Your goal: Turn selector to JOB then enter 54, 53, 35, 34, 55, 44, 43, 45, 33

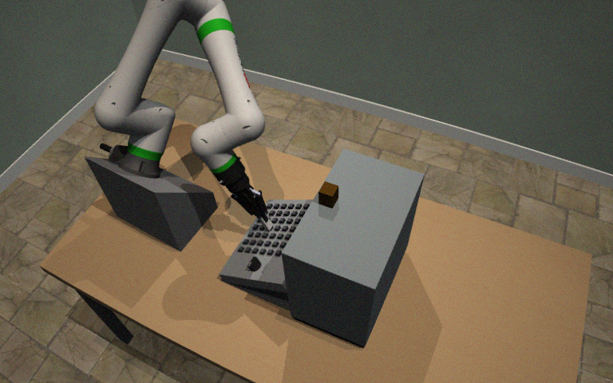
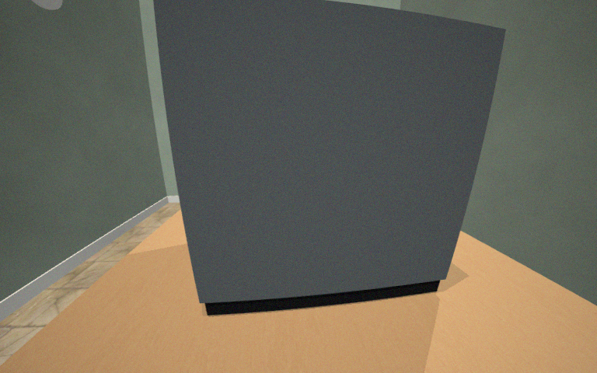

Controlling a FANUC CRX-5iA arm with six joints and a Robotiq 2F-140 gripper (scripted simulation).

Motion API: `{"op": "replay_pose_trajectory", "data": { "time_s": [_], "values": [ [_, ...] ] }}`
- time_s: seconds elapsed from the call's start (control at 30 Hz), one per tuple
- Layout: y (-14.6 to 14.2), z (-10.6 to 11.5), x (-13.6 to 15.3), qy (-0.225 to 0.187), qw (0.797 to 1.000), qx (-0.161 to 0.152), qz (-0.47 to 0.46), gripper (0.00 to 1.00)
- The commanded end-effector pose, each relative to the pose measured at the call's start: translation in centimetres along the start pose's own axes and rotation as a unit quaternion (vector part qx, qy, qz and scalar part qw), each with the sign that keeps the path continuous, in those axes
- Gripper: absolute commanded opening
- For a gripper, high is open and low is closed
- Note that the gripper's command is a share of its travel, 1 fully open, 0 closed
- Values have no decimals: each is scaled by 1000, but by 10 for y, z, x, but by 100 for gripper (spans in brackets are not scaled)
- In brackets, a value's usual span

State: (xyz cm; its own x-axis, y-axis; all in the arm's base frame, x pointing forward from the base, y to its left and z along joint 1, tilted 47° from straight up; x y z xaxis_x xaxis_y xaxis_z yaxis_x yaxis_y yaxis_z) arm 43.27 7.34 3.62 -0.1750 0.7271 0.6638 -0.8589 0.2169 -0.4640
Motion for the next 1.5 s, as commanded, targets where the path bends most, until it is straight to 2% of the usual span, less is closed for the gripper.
{"op": "replay_pose_trajectory", "data": {
  "time_s": [0.0, 0.63, 1.03, 1.13, 1.23, 1.3, 1.47],
  "values": [
    [0, 3, 0, 0, 1000, 0, 0, 0],
    [0, 31, 0, 0, 1000, 0, 0, 0],
    [-1, 33, -2, 0, 1000, 0, 0, 0],
    [-11, 33, -15, 0, 1000, 0, 0, 0],
    [-31, 33, -42, 0, 1000, 0, 0, 0],
    [-31, 33, -42, 0, 1000, 0, 0, 0],
    [-56, 33, -76, 0, 1000, 0, 0, 0]
  ]
}}
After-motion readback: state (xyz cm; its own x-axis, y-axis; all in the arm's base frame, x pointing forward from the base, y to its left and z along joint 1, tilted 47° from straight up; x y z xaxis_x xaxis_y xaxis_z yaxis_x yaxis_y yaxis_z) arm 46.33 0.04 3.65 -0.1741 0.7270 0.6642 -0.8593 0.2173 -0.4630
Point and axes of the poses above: the point where the finger pads meet when closed, its own z axis back along the fingers, its own y axis across the jaws, x = y × z, the point moved 7 cm from there along z, back along the fingers, and after that the axes turned 9 degrees about z, right-handed, at the moved point
